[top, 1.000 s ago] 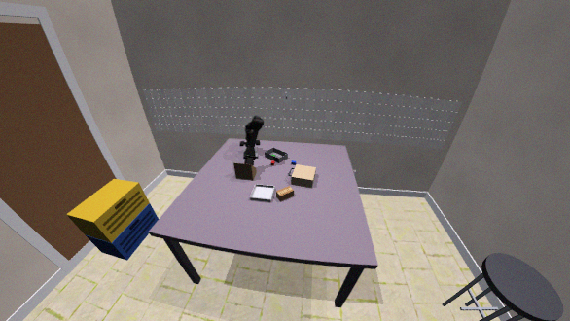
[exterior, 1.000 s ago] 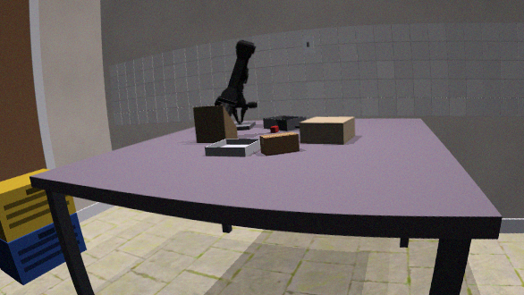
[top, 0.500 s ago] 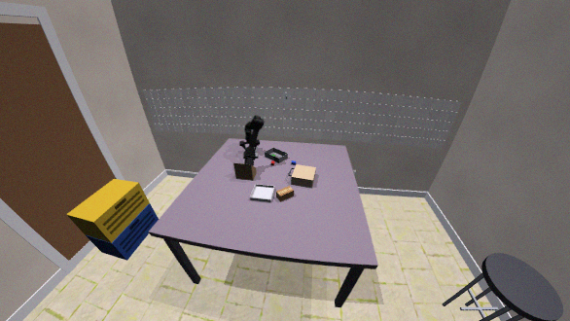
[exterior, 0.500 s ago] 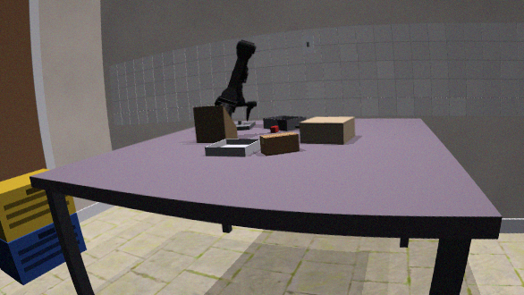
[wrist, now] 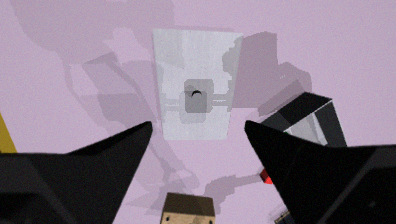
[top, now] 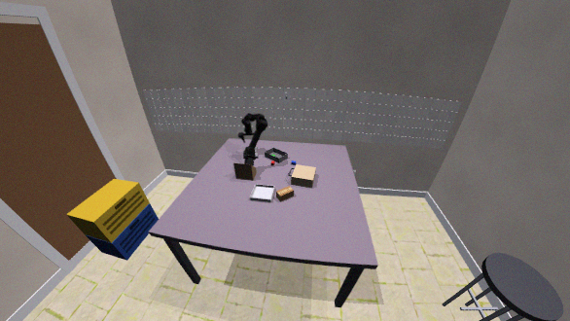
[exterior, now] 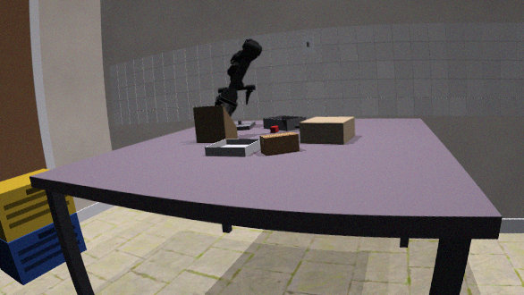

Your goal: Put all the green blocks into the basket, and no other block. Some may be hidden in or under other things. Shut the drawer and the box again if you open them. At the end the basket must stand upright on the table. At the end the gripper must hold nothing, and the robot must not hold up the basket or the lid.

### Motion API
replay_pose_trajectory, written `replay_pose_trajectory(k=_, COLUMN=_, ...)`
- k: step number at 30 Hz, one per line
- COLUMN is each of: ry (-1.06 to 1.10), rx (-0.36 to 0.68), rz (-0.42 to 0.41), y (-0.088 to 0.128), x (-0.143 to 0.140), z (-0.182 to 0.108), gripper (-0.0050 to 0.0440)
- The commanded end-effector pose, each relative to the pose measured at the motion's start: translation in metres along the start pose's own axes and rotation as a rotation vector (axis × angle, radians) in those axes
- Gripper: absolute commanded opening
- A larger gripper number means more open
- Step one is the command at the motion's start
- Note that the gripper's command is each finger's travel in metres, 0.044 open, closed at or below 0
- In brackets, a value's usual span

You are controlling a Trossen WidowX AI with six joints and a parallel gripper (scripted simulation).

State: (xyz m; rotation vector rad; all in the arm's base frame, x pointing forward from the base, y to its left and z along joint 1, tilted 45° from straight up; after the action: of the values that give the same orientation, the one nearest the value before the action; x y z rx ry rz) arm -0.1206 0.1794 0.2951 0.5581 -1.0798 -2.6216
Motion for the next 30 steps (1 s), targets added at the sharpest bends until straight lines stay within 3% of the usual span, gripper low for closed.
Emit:
replay_pose_trajectory(k=1, ry=-0.005, rx=-0.014, rz=0.004, y=0.019, x=-0.001, z=0.001, gripper=0.044)
replay_pose_trajectory(k=5, ry=-0.005, rx=-0.014, rz=0.004, y=0.019, x=-0.001, z=0.001, gripper=0.044)
replay_pose_trajectory(k=6, ry=-0.072, rx=-0.014, rz=0.005, y=0.019, x=-0.01, z=-0.004, gripper=0.029)
replay_pose_trajectory(k=16, ry=-0.361, rx=-0.013, rz=0.007, y=0.018, x=-0.095, z=-0.035, gripper=0.029)
replay_pose_trajectory(k=22, ry=-0.361, rx=-0.013, rz=0.007, y=0.018, x=-0.099, z=-0.037, gripper=0.029)
replay_pose_trajectory(k=25, ry=-0.48, rx=-0.013, rz=0.007, y=0.017, x=-0.124, z=-0.053, gripper=0.029)
replay_pose_trajectory(k=28, ry=-0.48, rx=-0.013, rz=0.007, y=0.017, x=-0.128, z=-0.056, gripper=0.029)
replay_pose_trajectory(k=30, ry=-0.599, rx=-0.012, rz=0.008, y=0.017, x=-0.144, z=-0.068, gripper=0.029)
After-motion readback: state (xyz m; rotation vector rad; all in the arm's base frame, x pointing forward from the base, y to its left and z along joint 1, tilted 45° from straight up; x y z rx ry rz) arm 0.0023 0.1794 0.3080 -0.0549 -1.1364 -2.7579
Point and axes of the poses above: the point midway between the two fingers, 35 mm back from their tips, its own y axis back along the fingers, its own x axis across the jaws, z = x × y, the point moved 1 cm from there along y, back along the fingers, and after that the axes turned 5 degrees about y, right-handed, at the moved point
